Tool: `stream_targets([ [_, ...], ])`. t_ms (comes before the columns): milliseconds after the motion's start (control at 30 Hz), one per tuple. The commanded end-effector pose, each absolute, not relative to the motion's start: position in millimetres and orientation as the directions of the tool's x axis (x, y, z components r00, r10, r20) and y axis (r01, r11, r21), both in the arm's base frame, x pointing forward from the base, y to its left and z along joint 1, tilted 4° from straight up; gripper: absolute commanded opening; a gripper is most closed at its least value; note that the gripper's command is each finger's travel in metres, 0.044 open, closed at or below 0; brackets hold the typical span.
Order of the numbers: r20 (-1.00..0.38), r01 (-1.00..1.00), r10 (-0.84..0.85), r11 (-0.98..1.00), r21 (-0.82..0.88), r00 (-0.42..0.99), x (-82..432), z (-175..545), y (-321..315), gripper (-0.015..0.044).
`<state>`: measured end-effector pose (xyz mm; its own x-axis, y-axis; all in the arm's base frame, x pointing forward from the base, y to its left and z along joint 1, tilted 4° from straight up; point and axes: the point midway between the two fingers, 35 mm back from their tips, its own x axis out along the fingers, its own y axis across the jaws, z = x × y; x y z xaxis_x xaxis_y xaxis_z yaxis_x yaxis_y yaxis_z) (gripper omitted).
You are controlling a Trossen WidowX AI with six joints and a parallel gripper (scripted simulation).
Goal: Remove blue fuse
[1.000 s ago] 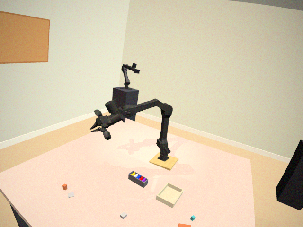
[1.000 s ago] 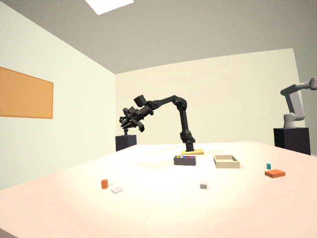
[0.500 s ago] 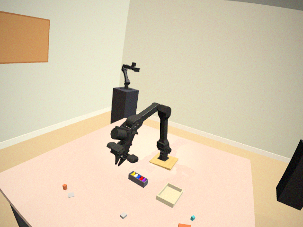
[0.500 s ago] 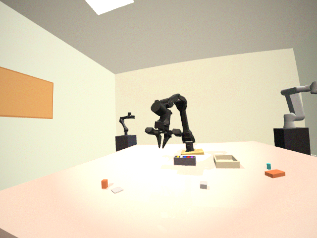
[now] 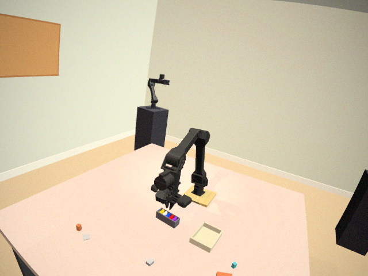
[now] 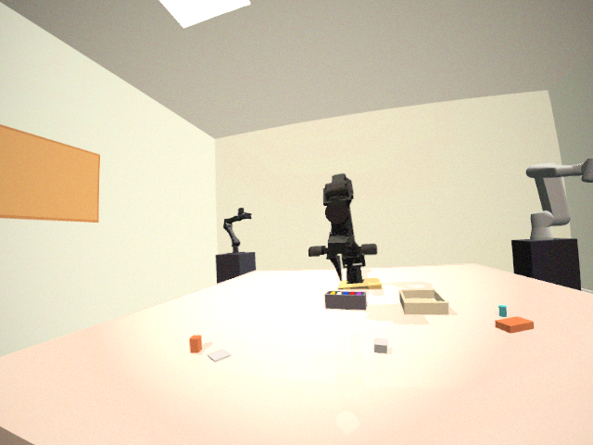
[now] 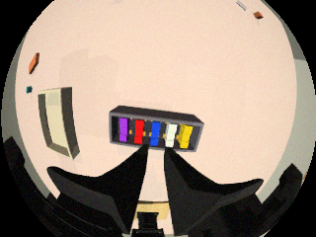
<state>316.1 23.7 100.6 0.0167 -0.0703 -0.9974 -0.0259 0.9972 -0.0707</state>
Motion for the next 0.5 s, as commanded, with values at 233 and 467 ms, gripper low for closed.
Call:
stream_targets([
  [233, -0.998, -0.023, -0.067, 0.997, -0.067, 0.01, 314.4, 90.6, 24.6, 0.0069],
  [467, -0.998, -0.023, -0.067, 0.997, -0.067, 0.01, 314.6, 83.8, 24.0, 0.0069],
])
